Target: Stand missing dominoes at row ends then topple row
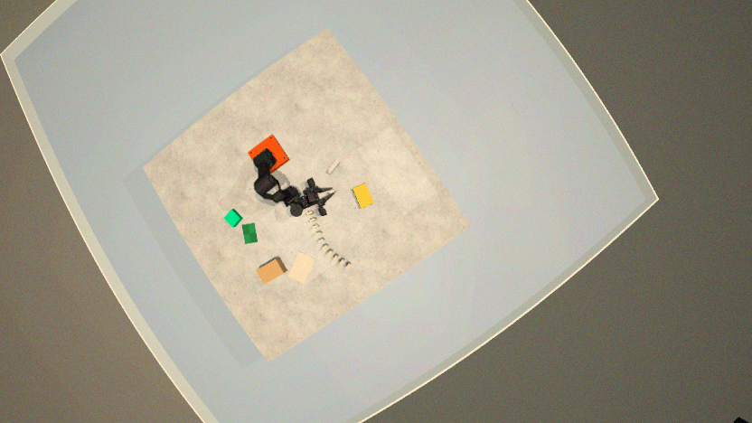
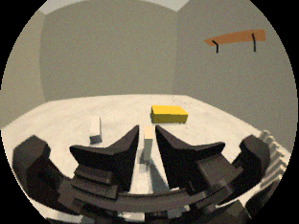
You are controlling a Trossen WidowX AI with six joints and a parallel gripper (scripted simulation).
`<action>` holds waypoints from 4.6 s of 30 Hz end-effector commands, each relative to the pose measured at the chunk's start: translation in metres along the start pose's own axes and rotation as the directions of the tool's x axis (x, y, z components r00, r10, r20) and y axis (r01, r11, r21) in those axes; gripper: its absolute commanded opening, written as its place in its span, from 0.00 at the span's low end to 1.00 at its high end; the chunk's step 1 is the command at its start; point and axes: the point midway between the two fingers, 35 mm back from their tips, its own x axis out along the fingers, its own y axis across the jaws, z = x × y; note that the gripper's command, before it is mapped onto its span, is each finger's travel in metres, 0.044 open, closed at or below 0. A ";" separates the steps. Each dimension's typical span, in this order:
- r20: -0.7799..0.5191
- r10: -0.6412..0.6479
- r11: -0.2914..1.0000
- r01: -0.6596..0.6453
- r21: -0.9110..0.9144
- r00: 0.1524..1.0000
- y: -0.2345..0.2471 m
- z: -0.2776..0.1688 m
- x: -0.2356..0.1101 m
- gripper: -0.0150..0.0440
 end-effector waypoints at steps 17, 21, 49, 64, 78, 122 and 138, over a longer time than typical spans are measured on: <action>0.000 0.000 1.000 0.000 0.000 1.000 -0.001 0.048 -0.004 1.00; -0.005 -0.004 1.000 0.004 0.015 1.000 -0.003 0.049 -0.003 1.00; -0.839 -0.109 0.221 0.836 0.502 0.532 -0.056 0.053 0.066 1.00; -0.983 -0.025 0.020 0.983 0.183 0.184 -0.016 0.085 0.031 1.00; -0.995 0.011 -0.002 0.995 0.101 0.101 -0.003 0.092 0.018 1.00; -0.995 0.011 -0.002 0.995 0.100 0.100 -0.002 0.012 0.026 0.73; -0.995 0.011 -0.002 0.995 0.100 0.100 -0.002 0.012 0.026 0.44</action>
